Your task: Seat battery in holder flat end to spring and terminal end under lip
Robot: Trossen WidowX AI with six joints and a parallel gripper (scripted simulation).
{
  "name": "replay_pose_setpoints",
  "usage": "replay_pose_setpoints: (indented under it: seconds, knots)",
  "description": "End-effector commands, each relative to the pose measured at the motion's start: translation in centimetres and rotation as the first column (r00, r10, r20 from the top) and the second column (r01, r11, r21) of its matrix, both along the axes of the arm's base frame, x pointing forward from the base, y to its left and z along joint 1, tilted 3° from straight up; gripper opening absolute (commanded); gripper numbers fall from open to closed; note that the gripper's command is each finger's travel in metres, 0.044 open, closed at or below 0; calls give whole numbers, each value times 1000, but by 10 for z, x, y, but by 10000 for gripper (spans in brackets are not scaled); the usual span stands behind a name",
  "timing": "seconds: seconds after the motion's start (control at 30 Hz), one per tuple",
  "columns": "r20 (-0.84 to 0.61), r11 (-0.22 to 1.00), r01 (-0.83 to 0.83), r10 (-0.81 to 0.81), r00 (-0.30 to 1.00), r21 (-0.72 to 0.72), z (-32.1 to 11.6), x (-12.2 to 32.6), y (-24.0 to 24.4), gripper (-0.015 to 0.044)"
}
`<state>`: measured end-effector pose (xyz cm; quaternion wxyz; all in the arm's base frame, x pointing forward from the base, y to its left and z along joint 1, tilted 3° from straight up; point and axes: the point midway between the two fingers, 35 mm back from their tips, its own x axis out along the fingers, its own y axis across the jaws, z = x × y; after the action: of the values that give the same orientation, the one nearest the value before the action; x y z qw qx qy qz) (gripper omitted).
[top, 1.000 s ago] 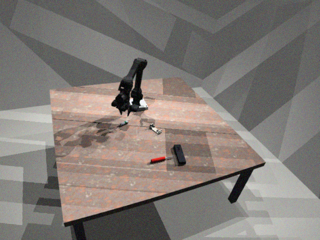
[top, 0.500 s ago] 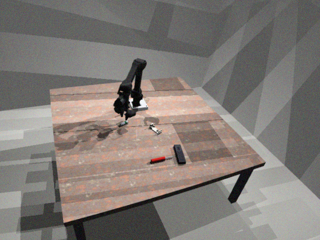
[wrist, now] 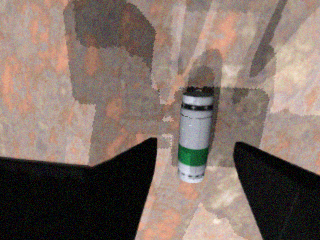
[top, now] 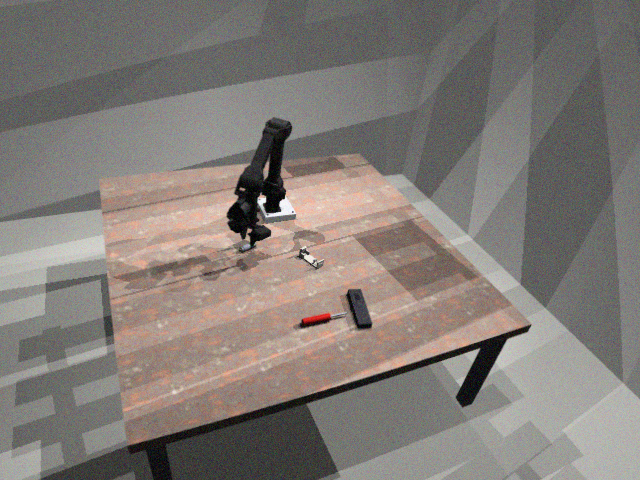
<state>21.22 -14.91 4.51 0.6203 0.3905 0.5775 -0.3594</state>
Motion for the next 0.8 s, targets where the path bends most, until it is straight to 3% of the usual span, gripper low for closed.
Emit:
replay_pose_setpoints:
  seconds: [0.0, 0.47, 0.63, 0.77]
  knots:
    - [-7, 1000, 4, -4, 1000, 9, -9, -1, 1, 229]
    - [-7, 1000, 4, -4, 1000, 9, -28, -1, 3, 229]
    - [-7, 1000, 4, -4, 1000, 9, -28, -1, 3, 98]
    - [-7, 1000, 4, -4, 1000, 9, -28, -1, 3, 71]
